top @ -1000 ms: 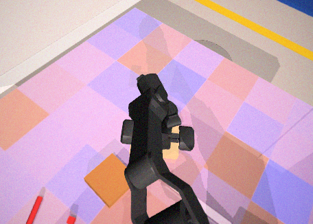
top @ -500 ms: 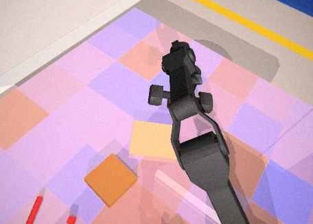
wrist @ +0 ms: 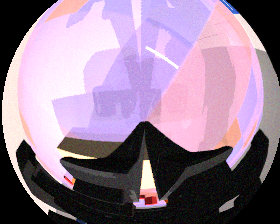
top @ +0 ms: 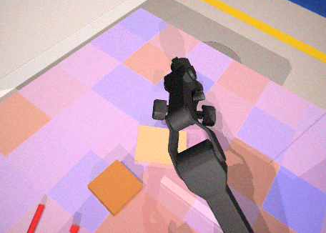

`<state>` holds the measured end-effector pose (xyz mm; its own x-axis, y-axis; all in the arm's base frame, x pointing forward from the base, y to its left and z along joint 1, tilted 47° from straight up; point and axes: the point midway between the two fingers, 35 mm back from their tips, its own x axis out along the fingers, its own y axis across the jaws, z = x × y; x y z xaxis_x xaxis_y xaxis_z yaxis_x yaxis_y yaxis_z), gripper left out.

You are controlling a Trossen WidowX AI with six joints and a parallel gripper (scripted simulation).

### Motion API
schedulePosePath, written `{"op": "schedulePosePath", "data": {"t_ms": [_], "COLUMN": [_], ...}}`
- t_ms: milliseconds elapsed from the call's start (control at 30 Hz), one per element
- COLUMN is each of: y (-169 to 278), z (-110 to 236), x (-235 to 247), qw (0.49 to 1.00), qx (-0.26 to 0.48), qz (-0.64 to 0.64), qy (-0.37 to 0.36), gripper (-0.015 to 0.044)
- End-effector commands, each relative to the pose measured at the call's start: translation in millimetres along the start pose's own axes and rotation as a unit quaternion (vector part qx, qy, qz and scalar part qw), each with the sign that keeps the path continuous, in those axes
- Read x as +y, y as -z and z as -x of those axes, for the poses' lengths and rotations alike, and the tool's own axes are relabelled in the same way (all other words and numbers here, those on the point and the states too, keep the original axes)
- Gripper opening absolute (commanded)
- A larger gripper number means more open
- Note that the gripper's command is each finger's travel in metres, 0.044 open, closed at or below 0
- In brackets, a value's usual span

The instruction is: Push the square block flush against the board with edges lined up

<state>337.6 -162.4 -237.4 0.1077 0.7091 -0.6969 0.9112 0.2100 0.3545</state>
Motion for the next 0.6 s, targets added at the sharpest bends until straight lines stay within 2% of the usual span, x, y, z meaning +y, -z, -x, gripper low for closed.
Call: {"op": "schedulePosePath", "data": {"t_ms": [0, 567], "y": [2.7, 14.8], "z": [0.0, 0.0], "x": [1.2, 2.5], "qw": [1.000, 1.000], "qx": [0.001, 0.001], "qz": [-0.002, -0.002], "qy": [-0.003, -0.003], "gripper": [0.0000, 0.0000]}}
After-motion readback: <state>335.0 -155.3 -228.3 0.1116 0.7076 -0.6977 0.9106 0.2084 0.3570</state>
